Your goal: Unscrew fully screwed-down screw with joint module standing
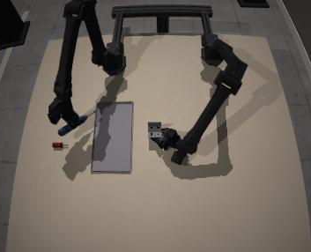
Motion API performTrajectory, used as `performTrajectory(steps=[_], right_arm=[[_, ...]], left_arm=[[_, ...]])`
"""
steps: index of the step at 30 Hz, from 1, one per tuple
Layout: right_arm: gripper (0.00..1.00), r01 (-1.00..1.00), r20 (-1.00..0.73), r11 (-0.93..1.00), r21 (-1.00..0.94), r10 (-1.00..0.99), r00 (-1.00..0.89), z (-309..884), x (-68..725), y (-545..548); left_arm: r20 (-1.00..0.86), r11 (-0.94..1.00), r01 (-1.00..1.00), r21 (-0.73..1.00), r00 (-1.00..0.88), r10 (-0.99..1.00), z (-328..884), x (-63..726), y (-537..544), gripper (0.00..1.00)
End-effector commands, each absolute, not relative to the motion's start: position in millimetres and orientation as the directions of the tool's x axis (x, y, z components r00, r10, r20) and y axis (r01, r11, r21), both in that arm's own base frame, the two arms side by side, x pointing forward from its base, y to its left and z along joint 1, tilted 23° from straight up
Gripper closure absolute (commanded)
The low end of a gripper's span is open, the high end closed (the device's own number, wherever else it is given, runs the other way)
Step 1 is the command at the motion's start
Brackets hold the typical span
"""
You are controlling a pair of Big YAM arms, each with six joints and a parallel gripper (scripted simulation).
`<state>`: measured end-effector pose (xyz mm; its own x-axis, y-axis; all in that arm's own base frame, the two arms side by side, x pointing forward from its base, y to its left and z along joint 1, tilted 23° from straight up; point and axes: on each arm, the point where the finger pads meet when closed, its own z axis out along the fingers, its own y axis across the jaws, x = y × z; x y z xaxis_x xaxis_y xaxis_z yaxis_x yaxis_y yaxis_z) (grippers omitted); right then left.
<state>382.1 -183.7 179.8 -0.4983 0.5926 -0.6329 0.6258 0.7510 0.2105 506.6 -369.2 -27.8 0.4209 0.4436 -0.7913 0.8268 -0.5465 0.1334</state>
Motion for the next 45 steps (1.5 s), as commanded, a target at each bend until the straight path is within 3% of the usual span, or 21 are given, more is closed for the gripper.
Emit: performTrajectory(steps=[1,32,45], right_arm=[[0.58,0.650,-0.668,0.716,0.255,0.616,-0.417,224.2,386.8,-200.8],[0.58,0.818,-0.512,0.486,0.308,0.809,-0.288,229.9,327.2,-244.1],[0.58,0.898,-0.413,0.299,0.324,0.898,-0.150,235.7,280.8,-269.4]], left_arm=[[-0.786,-0.547,0.821,0.162,0.443,0.431,-19.1,513.4,-375.0,0.41],[-0.786,-0.547,0.821,0.162,0.443,0.431,-19.1,513.4,-375.0,0.41],[-0.786,-0.547,0.821,0.162,0.443,0.431,-19.1,513.4,-375.0,0.41]])
